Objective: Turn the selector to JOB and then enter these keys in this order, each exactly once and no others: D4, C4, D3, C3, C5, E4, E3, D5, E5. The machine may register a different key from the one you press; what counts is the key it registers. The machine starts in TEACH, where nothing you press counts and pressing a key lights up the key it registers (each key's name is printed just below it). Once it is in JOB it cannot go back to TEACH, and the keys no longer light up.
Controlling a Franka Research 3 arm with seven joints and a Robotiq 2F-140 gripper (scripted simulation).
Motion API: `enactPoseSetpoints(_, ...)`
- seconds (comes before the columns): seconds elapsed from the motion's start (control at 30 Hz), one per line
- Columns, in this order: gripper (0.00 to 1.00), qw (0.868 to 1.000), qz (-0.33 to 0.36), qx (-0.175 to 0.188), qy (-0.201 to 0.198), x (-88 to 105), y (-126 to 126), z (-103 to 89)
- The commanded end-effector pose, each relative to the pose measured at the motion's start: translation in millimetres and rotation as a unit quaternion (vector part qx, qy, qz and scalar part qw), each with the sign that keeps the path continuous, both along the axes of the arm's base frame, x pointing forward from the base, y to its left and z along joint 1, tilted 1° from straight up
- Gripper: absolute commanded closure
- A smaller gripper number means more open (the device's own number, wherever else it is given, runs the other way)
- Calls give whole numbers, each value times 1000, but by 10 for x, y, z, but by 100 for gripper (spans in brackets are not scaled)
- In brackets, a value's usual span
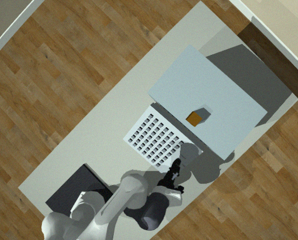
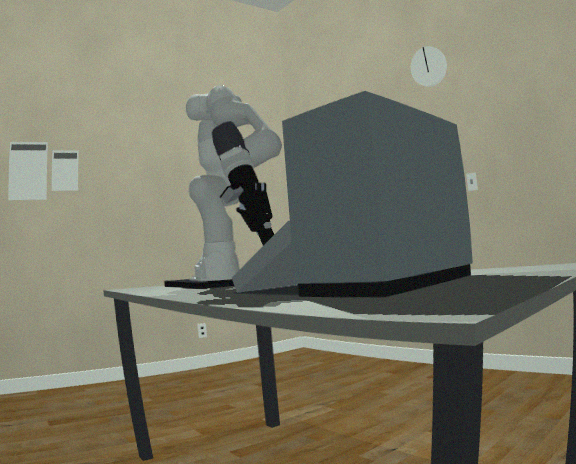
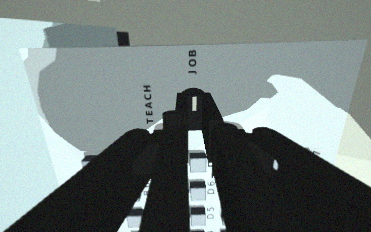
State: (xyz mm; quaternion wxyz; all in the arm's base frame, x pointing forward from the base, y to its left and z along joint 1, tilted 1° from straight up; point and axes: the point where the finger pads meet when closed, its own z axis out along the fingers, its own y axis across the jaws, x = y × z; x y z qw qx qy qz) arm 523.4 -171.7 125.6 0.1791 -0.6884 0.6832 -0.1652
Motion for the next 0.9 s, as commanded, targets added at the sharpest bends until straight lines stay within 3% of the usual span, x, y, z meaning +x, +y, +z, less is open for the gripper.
enactPoseSetpoints(0.0,90,1000,-19,9,3,0,-13,3)
enactPoseSetpoints(0.53,90,1000,-19,9,3,0,-13,3)
enactPoseSetpoints(0.57,60,1000,-19,9,3,0,-13,3)
enactPoseSetpoints(0.87,60,1000,-19,9,3,0,-13,3)
